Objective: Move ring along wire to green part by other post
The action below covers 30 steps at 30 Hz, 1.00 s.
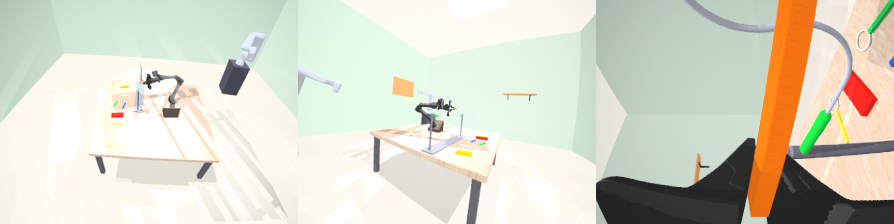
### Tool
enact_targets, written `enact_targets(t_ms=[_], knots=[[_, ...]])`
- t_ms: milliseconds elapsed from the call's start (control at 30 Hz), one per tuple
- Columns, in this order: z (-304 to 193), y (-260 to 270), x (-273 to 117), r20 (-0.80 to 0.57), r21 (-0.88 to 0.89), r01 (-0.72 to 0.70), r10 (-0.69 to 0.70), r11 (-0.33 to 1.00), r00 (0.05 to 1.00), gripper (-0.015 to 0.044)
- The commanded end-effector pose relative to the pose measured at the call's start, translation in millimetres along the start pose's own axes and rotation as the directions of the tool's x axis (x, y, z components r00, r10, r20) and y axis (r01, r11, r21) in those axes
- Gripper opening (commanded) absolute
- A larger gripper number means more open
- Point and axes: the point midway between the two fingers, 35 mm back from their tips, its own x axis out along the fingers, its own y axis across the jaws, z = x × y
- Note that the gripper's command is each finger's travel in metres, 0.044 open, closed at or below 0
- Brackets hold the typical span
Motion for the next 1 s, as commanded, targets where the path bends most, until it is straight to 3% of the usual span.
enact_targets(t_ms=[0,500,967], knots=[[1.7,4.4,-1.0,0.004,-0.01,0.001,-0.001,1.0,1.0,-0.015],[3.5,-7.9,-0.4,0.042,-0.212,0.118,-0.112,0.97,0.993,-0.015],[10.8,-29.1,-1.7,0.125,-0.456,0.271,-0.24,0.848,0.963,-0.015]])
